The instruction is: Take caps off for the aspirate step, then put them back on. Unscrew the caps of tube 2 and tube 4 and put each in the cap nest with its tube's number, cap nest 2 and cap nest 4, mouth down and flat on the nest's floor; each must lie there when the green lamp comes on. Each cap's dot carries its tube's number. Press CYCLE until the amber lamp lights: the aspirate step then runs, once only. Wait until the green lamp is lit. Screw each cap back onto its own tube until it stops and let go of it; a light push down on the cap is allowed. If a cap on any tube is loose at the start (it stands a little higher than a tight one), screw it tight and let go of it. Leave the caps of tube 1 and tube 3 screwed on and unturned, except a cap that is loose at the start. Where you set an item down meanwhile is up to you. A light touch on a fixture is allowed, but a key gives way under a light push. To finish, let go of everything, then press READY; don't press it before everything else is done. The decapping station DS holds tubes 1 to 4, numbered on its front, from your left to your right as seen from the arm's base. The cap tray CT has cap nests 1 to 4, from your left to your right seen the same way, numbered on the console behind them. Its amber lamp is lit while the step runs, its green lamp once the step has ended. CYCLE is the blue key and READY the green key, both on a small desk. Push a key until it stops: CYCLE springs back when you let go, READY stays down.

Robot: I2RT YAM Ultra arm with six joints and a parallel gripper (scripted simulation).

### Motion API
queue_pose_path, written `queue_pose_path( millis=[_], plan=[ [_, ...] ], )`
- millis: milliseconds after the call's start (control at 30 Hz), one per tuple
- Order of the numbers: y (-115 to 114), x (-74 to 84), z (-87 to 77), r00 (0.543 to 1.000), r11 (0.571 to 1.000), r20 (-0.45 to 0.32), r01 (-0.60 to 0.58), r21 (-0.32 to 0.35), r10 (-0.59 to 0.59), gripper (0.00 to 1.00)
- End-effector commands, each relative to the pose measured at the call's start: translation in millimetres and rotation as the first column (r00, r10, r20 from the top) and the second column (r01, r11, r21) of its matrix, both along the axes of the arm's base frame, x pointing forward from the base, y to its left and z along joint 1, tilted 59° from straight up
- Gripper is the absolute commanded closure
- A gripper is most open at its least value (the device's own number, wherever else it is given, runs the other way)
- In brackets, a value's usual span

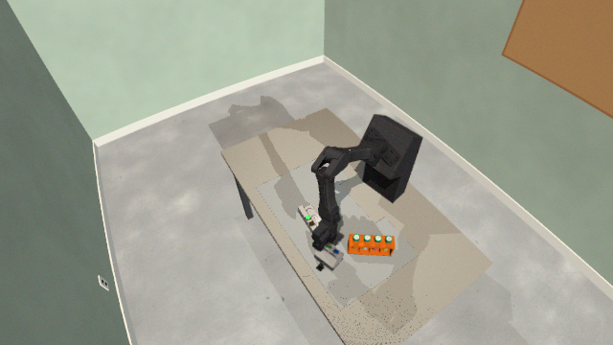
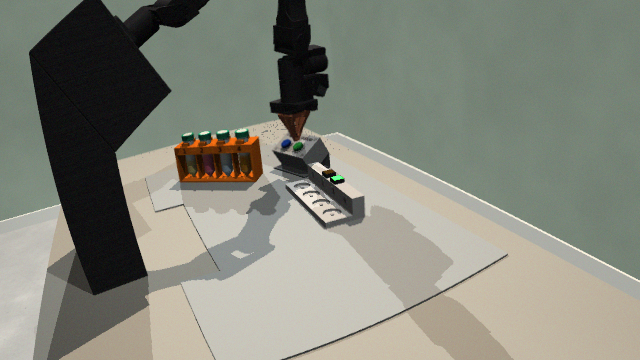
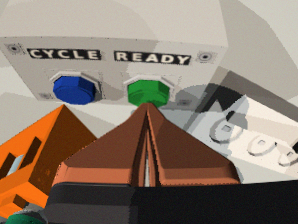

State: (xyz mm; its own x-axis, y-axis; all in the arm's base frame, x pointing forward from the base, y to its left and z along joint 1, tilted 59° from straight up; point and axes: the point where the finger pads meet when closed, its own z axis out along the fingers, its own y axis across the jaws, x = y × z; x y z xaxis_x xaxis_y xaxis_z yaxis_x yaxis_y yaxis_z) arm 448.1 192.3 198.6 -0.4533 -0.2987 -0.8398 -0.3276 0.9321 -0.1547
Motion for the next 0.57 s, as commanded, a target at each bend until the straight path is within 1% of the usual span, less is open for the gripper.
queue_pose_path(
  millis=[0,167,533],
  plan=[
    [1.2,-0.2,5.0,1.000,1.000,0.010,-0.005,0.007,0.005,1.00],
    [1.0,0.0,5.0,1.000,1.000,0.010,-0.005,0.007,0.005,1.00],
    [2.6,6.1,1.3,1.000,1.000,0.010,-0.005,0.007,0.005,1.00]
  ],
)
